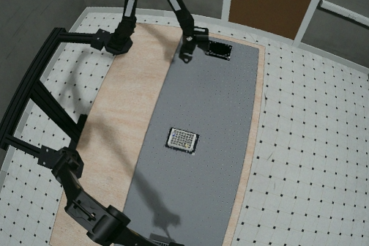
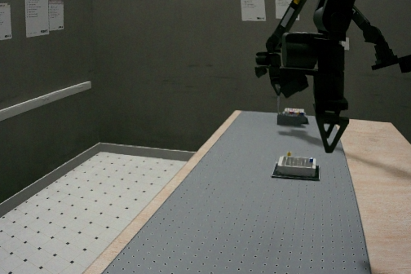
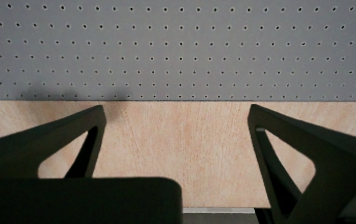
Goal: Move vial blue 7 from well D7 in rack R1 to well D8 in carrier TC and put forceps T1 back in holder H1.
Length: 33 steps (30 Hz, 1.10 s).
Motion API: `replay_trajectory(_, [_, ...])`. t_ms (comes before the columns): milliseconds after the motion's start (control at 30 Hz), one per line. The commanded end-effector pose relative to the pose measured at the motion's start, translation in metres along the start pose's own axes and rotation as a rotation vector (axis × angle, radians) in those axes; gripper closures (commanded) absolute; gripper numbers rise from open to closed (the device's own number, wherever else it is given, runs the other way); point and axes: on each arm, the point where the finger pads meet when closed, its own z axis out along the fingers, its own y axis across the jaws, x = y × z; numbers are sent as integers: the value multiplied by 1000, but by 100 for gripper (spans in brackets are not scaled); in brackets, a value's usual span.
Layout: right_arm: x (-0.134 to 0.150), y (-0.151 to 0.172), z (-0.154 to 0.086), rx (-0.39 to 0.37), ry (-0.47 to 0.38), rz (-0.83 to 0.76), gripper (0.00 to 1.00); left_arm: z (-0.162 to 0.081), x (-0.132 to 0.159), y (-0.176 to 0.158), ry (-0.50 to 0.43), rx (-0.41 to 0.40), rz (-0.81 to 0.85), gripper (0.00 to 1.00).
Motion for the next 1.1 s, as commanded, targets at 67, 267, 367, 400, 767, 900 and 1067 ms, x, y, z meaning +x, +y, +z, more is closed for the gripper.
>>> replay_trajectory(67, [-13, 4, 14, 3, -9, -3, 93, -2, -8, 1, -16, -3, 8, 0])
replay_trajectory(267, [-11, 5, 17, 1, -4, -3, 93, -2, -8, 1, -16, -3, 8, 0])
replay_trajectory(367, [-12, 4, 17, 2, -6, -3, 93, -2, -8, 1, -16, -3, 8, 0])
replay_trajectory(400, [-12, 4, 18, 2, -6, -3, 93, -2, -8, 1, -16, -3, 8, 0])
replay_trajectory(767, [-14, 4, 19, 3, -9, -3, 93, -2, -8, 1, -16, -3, 8, 0])
replay_trajectory(900, [-11, 5, 22, 1, -4, -3, 93, -2, -8, 1, -16, -3, 8, 0])
replay_trajectory(1067, [-12, 4, 22, 2, -6, -3, 93, -2, -8, 1, -16, -3, 8, 0])
